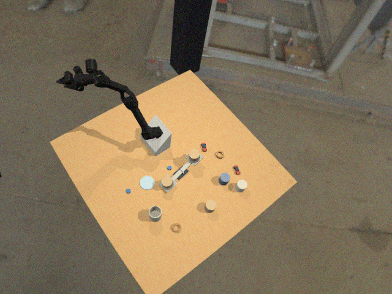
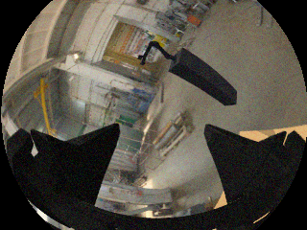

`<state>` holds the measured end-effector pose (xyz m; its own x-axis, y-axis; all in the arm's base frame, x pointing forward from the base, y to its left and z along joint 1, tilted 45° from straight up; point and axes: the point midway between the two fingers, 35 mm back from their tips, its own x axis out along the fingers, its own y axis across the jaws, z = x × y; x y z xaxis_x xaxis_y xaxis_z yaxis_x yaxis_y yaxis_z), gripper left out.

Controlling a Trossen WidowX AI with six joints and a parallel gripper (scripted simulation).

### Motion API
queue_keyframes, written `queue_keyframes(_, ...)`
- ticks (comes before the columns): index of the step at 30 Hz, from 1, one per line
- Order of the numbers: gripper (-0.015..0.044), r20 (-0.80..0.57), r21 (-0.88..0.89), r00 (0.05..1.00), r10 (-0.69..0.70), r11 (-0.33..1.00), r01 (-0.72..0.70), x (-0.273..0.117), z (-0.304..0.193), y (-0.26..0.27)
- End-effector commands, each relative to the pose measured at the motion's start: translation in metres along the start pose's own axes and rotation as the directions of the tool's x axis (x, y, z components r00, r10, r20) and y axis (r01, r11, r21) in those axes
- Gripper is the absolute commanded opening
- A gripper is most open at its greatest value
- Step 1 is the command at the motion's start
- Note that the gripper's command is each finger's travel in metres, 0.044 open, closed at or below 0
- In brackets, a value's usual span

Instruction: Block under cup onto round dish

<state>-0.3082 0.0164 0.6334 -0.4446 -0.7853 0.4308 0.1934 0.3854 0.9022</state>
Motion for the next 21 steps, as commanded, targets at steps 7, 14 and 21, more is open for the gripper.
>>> queue_keyframes(7, 0.0440, -0.117, -0.056, 0.993, 0.011, 0.998, -0.017, 0.018, -0.053, 0.004)
queue_keyframes(14, 0.0440, -0.317, -0.135, 0.948, 0.027, 0.988, -0.074, 0.031, -0.142, 0.006)
queue_keyframes(21, 0.0440, -0.504, -0.190, 0.863, 0.041, 0.969, -0.156, 0.023, -0.227, 0.006)
